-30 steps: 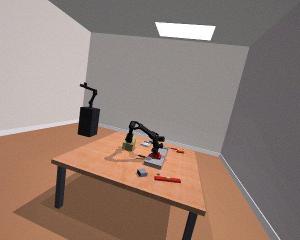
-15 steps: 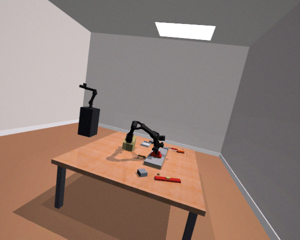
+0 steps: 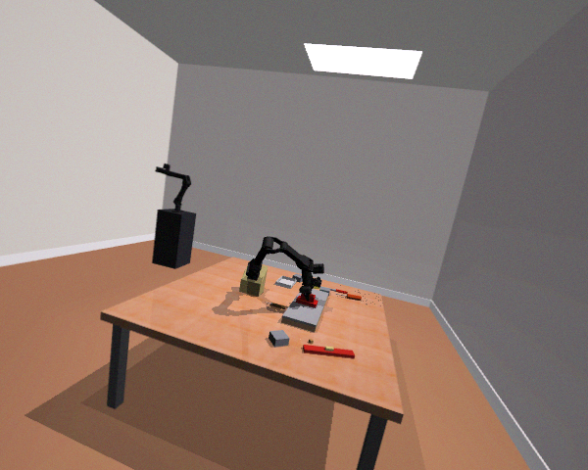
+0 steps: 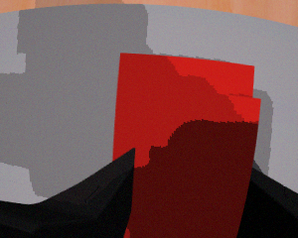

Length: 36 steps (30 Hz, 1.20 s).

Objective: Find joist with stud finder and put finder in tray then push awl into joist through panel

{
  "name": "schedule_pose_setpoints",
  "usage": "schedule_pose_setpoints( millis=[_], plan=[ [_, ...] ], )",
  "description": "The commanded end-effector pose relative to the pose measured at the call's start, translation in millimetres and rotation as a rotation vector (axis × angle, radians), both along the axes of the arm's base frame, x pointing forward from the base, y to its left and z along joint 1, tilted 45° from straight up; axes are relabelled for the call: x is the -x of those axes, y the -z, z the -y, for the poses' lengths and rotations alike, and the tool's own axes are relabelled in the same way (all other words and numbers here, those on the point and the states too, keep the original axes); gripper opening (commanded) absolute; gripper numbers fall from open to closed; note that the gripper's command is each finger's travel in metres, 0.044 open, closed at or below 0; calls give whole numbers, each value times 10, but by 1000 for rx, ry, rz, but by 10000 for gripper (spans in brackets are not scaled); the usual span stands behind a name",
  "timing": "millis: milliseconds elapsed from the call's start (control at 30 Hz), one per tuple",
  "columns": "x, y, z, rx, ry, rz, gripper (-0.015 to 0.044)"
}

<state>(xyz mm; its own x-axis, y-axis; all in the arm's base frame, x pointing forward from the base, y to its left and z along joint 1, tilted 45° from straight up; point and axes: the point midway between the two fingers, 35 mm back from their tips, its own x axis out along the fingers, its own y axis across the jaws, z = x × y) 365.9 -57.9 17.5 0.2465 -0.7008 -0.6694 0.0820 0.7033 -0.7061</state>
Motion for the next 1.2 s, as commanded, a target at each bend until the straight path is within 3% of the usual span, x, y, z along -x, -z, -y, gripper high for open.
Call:
schedule_pose_setpoints(
  millis=[0,1167],
  plan=[
    [-17,86,-90,-5,-3,-1,0],
    [-79,648,-665,-9,-3,0,0]
  ],
)
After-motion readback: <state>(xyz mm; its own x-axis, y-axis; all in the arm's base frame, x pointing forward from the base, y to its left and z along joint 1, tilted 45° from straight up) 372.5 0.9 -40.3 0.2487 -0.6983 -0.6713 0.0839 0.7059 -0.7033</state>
